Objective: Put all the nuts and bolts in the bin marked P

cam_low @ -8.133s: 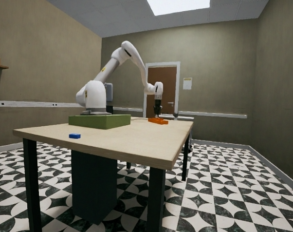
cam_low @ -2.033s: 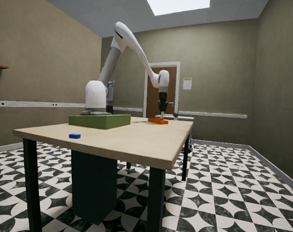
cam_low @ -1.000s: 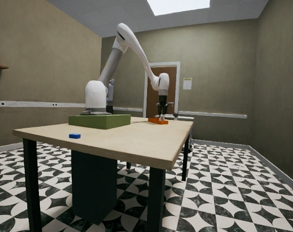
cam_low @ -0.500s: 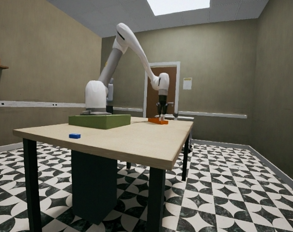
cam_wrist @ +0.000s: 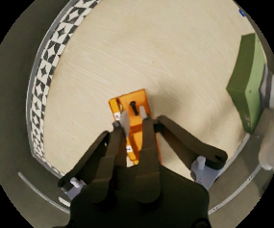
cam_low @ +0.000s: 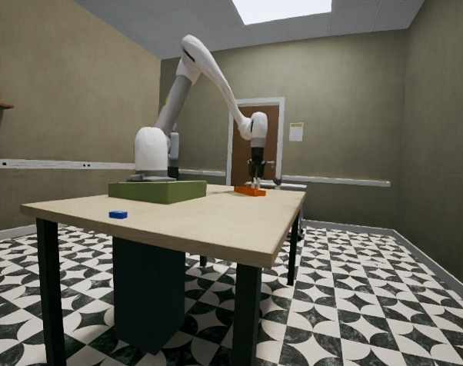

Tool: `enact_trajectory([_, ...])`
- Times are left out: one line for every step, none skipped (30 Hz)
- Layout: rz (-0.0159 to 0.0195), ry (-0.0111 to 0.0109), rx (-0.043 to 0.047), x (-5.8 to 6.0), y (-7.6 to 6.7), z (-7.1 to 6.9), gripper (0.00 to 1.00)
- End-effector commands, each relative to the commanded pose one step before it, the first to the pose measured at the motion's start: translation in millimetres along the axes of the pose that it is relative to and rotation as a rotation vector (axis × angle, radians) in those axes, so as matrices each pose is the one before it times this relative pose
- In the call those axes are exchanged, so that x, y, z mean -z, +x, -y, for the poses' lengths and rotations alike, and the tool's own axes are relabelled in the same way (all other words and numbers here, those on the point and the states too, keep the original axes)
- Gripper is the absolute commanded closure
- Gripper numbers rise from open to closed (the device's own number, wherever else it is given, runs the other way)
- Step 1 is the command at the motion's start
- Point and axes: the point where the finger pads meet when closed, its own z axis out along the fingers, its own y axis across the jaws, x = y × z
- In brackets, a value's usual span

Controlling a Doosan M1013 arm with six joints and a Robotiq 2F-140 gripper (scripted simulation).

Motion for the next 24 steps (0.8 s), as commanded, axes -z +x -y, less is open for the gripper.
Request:
enact_trajectory([0.00019, 0.00124, -0.00013, 5.56, -0.03, 0.5, 0.74])
enact_trajectory([0.0, 0.0, 0.0, 0.0, 0.0, 0.0, 0.74])
enact_trajectory([0.0, 0.0, 0.0, 0.0, 0.0, 0.0, 0.74])
enact_trajectory([0.00001, -0.00001, 0.0, 1.36, 0.0, 0.02, 0.74])
enact_trajectory([0.0, 0.0, 0.0, 1.33, 0.0, 0.0, 0.74])
enact_trajectory([0.0, 0.0, 0.0, 1.33, 0.0, 0.0, 0.74])
enact_trajectory([0.00001, -0.00002, 0.0, 5.05, 0.0, 0.03, 0.74])
enact_trajectory([0.0, 0.0, 0.0, 5.0, 0.0, 0.0, 0.74])
enact_trajectory([0.0, 0.0, 0.0, 5.0, 0.0, 0.0, 0.74])
enact_trajectory([0.0, 0.0, 0.0, 2.55, 0.0, 0.0, 0.74])
enact_trajectory([0.0, 0.0, 0.0, 0.0, 0.0, 0.0, 0.74])
enact_trajectory([-0.00001, 0.00003, 0.0, -0.08, 0.0, -0.05, 0.74])
enact_trajectory([0.00001, -0.00001, 0.0, 0.03, 0.0, 0.03, 0.74])
enact_trajectory([0.0, -0.00001, 0.0, 0.02, 0.0, 0.01, 0.74])
enact_trajectory([0.0, 0.0, 0.0, 0.01, 0.04, 0.01, 0.74])
enact_trajectory([0.0, 0.0, 0.0, 0.01, 0.0, 0.0, 0.74])
enact_trajectory([0.0, 0.0, 0.0, 0.0, 0.0, 0.0, 0.74])
enact_trajectory([0.0, 0.00002, 0.0, 3.96, 0.0, -0.02, 0.0])
enact_trajectory([0.0, 0.0, 0.0, 0.0, 0.0, 0.0, 0.0])
enact_trajectory([0.0, 0.0, 0.0, 0.0, 0.0, 0.0, 0.0])
enact_trajectory([0.0, 0.00001, 0.0, 3.99, 0.0, -0.01, 0.0])
enact_trajectory([0.00001, -0.00003, 0.0, 4.07, 0.0, 0.04, 0.0])
enact_trajectory([0.0, 0.0, 0.0, 4.0, 0.0, 0.0, 0.0])
enact_trajectory([0.0, 0.0, 0.0, 4.0, 0.0, 0.0, 0.0])
